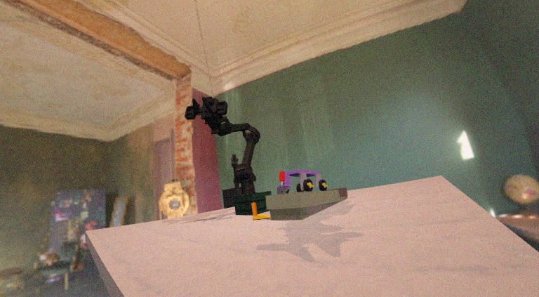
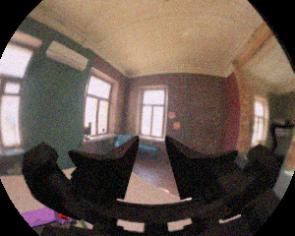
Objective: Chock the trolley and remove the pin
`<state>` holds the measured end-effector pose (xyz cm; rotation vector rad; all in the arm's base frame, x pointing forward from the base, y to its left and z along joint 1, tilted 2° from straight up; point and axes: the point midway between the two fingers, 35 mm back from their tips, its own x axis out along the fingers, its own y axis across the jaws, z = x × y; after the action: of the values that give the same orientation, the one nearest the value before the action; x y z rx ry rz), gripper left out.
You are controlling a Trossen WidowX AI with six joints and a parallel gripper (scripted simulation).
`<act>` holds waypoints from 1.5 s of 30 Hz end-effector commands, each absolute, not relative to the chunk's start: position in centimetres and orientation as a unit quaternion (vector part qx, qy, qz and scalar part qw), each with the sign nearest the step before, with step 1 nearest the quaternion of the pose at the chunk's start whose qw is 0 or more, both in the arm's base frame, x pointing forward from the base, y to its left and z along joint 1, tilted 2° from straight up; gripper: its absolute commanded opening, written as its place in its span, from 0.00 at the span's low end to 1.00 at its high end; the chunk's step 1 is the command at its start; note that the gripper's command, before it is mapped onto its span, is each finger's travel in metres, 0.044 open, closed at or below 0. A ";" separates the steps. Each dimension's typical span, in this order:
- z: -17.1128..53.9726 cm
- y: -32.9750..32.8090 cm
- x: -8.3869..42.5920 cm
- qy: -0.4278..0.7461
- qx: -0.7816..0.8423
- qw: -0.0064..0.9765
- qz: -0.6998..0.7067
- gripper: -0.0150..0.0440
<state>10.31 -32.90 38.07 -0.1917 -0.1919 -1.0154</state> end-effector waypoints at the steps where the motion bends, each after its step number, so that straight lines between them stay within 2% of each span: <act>1: 35.3 -33.8 12.1 -0.020 -0.103 0.874 -0.474 0.58; 14: 26.2 -33.9 16.7 0.239 -0.222 0.866 -0.380 0.58; 27: 17.1 -30.2 19.9 0.454 -0.377 0.795 -0.138 0.58; 36: 12.0 -26.0 20.6 0.522 -0.479 0.700 0.094 0.58; 45: 8.2 -21.1 19.8 0.503 -0.554 0.566 0.346 0.58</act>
<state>20.11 -22.46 9.12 -1.2261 1.1942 0.6116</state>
